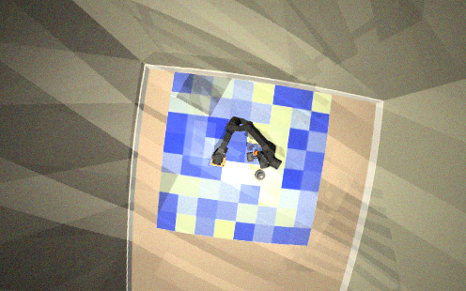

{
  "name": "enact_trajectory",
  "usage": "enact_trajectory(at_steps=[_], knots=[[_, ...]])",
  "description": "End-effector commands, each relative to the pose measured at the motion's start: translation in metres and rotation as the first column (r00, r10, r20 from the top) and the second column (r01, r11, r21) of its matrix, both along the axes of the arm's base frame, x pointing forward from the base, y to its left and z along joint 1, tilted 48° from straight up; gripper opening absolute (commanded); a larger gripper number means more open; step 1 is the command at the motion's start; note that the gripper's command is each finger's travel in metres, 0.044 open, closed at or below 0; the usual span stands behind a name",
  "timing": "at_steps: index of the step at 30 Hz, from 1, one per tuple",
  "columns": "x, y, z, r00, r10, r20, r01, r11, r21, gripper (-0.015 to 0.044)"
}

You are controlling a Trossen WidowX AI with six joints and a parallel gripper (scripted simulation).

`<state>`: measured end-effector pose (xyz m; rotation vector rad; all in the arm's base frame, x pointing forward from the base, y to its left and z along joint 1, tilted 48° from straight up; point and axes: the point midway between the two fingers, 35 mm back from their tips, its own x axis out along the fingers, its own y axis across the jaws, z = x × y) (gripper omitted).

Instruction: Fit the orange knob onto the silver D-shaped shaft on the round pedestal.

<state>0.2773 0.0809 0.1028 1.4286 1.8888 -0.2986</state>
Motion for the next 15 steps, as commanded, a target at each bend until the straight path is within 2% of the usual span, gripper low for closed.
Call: enact_trajectory(at_steps=[1, 15], knots=[[-0.002, 0.007, -0.005, 1.000, 0.010, 0.001, -0.010, 1.000, -0.003, 0.0440], [-0.003, 0.021, -0.019, 1.000, 0.010, 0.002, -0.010, 1.000, -0.005, 0.0440]])
